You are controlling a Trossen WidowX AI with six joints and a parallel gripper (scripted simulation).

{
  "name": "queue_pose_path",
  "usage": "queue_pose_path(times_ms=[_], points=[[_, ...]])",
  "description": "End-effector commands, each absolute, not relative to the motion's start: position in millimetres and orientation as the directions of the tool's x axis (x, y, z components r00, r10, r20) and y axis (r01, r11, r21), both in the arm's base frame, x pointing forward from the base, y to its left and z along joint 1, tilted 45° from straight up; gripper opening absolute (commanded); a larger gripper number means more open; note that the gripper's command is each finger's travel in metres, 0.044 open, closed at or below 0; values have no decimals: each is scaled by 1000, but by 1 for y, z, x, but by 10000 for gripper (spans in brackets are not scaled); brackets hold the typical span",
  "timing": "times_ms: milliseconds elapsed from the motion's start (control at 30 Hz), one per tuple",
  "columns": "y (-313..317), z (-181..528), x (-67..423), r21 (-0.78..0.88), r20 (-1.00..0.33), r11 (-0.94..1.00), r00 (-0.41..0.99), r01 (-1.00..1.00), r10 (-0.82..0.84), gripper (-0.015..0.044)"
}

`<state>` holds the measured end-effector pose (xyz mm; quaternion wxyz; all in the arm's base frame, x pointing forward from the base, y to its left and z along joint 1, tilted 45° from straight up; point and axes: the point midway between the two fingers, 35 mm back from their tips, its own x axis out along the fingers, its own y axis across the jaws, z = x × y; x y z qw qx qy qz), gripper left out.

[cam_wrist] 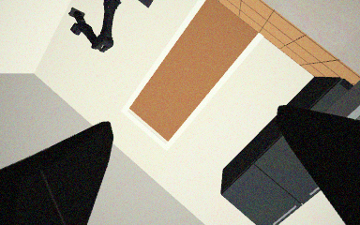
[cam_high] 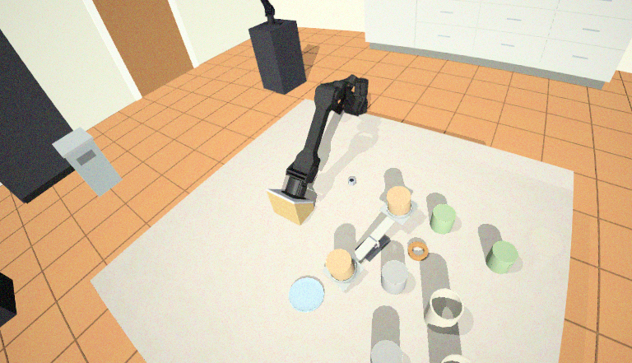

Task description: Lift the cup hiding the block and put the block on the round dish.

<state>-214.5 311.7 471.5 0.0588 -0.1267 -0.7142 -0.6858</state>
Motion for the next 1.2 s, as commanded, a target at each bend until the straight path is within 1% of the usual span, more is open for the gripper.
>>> queue_pose_path(times_ms=[0,133,333,633,900,1167], points=[[333,463,-186,970,241,-26,-947,241,211,440],[351,459,-150,971,238,-71,-911,227,337,440],[369,450,-107,976,218,-117,-853,185,474,440],[388,426,-20,985,155,-161,-703,58,694,440],[388,395,65,988,70,-130,-518,-80,852,440],[364,362,150,977,-25,-39,-299,-208,954,440]])
